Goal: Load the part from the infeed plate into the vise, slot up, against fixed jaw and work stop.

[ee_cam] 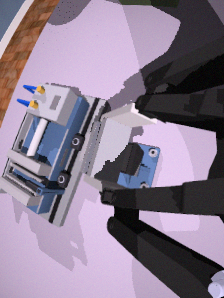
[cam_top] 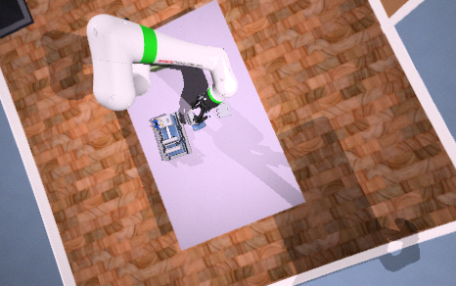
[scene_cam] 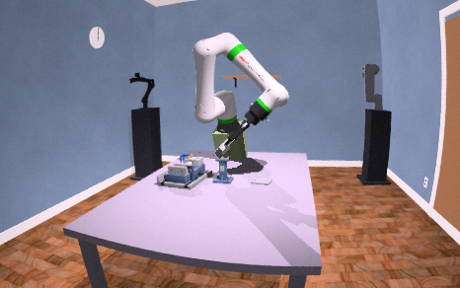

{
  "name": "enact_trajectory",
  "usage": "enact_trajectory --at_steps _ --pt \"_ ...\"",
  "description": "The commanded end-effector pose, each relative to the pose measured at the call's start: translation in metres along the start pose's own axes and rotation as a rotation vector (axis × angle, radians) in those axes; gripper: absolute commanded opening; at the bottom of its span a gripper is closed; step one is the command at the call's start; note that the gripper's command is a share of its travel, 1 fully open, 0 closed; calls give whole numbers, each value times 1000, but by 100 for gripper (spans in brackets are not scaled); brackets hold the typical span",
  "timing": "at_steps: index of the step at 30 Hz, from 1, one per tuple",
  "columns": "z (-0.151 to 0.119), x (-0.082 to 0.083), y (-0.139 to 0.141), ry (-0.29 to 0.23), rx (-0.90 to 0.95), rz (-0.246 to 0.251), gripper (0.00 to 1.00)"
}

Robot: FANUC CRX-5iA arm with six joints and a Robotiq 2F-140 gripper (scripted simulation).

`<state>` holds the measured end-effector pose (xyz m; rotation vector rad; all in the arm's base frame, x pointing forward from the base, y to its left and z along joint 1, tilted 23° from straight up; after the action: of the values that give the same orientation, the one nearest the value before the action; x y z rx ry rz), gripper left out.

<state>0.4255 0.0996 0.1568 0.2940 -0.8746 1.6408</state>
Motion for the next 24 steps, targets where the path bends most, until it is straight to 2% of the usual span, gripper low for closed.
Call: enact_trajectory --at_steps 1,24 --pt "-1 -1 0 0 0 0 0" --pt "-10 -10 0 0 0 0 0"
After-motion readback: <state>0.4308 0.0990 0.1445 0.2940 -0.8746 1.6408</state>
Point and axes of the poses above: the point where the finger pads meet when closed, its own x axis back along the fingers, its own y axis across the jaws, z = x × y, the point moved 1 cm from there along x, back along the fingers, and after that the axes turned 1 degree about x, right-handed, at the moved point
